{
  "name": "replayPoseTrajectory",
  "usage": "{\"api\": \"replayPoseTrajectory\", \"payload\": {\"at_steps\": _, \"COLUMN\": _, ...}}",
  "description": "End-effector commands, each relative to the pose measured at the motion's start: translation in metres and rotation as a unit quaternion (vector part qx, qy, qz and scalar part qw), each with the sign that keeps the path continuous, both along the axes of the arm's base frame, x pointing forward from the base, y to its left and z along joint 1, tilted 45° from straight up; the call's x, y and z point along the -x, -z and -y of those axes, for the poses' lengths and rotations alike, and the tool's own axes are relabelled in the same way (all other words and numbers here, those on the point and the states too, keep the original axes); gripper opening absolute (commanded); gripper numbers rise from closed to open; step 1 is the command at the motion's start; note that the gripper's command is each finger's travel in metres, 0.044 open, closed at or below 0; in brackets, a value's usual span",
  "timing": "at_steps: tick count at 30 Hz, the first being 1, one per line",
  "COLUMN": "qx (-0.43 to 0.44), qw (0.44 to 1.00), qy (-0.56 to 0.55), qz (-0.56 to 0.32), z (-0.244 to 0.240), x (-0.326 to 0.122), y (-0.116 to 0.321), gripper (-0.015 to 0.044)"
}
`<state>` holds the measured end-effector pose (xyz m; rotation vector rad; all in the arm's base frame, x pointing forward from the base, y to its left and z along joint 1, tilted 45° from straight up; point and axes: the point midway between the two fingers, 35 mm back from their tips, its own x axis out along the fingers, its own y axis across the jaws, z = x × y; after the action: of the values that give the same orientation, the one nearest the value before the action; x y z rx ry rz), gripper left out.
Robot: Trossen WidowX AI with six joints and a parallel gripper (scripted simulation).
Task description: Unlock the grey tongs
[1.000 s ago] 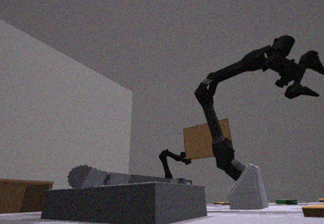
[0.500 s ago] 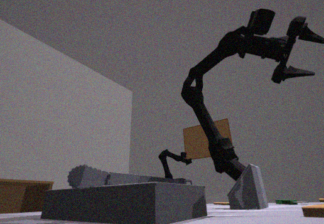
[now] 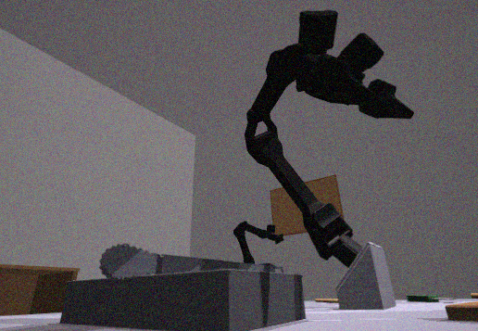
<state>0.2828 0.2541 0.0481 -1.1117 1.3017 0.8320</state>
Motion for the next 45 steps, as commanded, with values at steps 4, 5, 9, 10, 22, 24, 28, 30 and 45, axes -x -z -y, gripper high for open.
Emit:
{"api": "replayPoseTrajectory", "payload": {"at_steps": 4, "qx": 0.072, "qw": 0.958, "qy": 0.262, "qz": 0.088, "z": 0.106, "x": -0.056, "y": -0.023, "gripper": 0.0440}}
{"api": "replayPoseTrajectory", "payload": {"at_steps": 5, "qx": 0.082, "qw": 0.947, "qy": 0.295, "qz": 0.100, "z": 0.121, "x": -0.061, "y": -0.026, "gripper": 0.0440}}
{"api": "replayPoseTrajectory", "payload": {"at_steps": 9, "qx": 0.119, "qw": 0.887, "qy": 0.419, "qz": 0.152, "z": 0.181, "x": -0.075, "y": -0.041, "gripper": 0.0440}}
{"api": "replayPoseTrajectory", "payload": {"at_steps": 10, "qx": 0.129, "qw": 0.869, "qy": 0.448, "qz": 0.166, "z": 0.197, "x": -0.077, "y": -0.045, "gripper": 0.0440}}
{"api": "replayPoseTrajectory", "payload": {"at_steps": 22, "qx": 0.194, "qw": 0.719, "qy": 0.614, "qz": 0.262, "z": 0.299, "x": -0.076, "y": -0.077, "gripper": 0.0440}}
{"api": "replayPoseTrajectory", "payload": {"at_steps": 24, "qx": 0.194, "qw": 0.719, "qy": 0.614, "qz": 0.262, "z": 0.299, "x": -0.076, "y": -0.077, "gripper": 0.0440}}
{"api": "replayPoseTrajectory", "payload": {"at_steps": 28, "qx": 0.194, "qw": 0.719, "qy": 0.614, "qz": 0.262, "z": 0.301, "x": -0.077, "y": -0.078, "gripper": 0.0440}}
{"api": "replayPoseTrajectory", "payload": {"at_steps": 30, "qx": 0.194, "qw": 0.719, "qy": 0.614, "qz": 0.262, "z": 0.305, "x": -0.079, "y": -0.083, "gripper": 0.0440}}
{"api": "replayPoseTrajectory", "payload": {"at_steps": 45, "qx": 0.193, "qw": 0.719, "qy": 0.614, "qz": 0.262, "z": 0.313, "x": -0.081, "y": -0.077, "gripper": 0.0440}}
